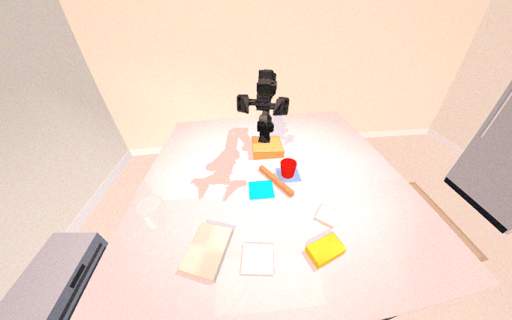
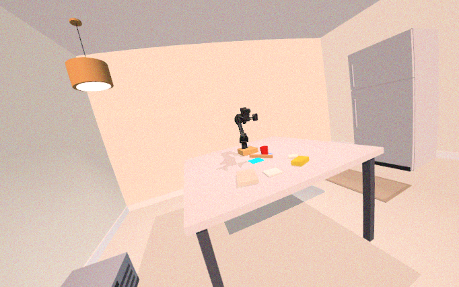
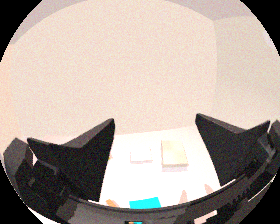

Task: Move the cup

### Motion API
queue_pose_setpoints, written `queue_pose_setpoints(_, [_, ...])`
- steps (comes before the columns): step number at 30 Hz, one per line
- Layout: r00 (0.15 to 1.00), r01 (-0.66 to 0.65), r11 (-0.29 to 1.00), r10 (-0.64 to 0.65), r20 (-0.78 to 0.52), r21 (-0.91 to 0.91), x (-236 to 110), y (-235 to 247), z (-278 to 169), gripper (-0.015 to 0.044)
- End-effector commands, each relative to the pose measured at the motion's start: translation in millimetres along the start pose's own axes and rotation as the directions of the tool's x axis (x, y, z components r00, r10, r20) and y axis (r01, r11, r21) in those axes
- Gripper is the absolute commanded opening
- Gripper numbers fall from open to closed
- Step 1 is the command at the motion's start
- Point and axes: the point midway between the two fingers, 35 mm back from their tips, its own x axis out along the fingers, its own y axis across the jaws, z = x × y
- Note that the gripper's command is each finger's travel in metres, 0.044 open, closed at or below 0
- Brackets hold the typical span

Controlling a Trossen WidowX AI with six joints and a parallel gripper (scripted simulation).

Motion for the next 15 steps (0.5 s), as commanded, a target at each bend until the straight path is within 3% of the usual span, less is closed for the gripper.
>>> queue_pose_setpoints(1, [1.0, -0.006, 1.0, 0.006, -0.018, 0.015, 1, 2, -3, 0.0374])
queue_pose_setpoints(4, [0.959, -0.029, 0.975, 0.089, -0.269, 0.22, 12, 28, -53, 0.0295])
queue_pose_setpoints(6, [0.867, 0.039, 0.931, 0.149, -0.476, 0.364, 9, 51, -94, 0.0242])
queue_pose_setpoints(10, [0.615, 0.285, 0.845, 0.201, -0.763, 0.452, -18, 83, -155, 0.0148])
queue_pose_setpoints(15, [0.222, 0.619, 0.741, 0.154, -0.963, 0.262, -73, 104, -203, 0.0148])
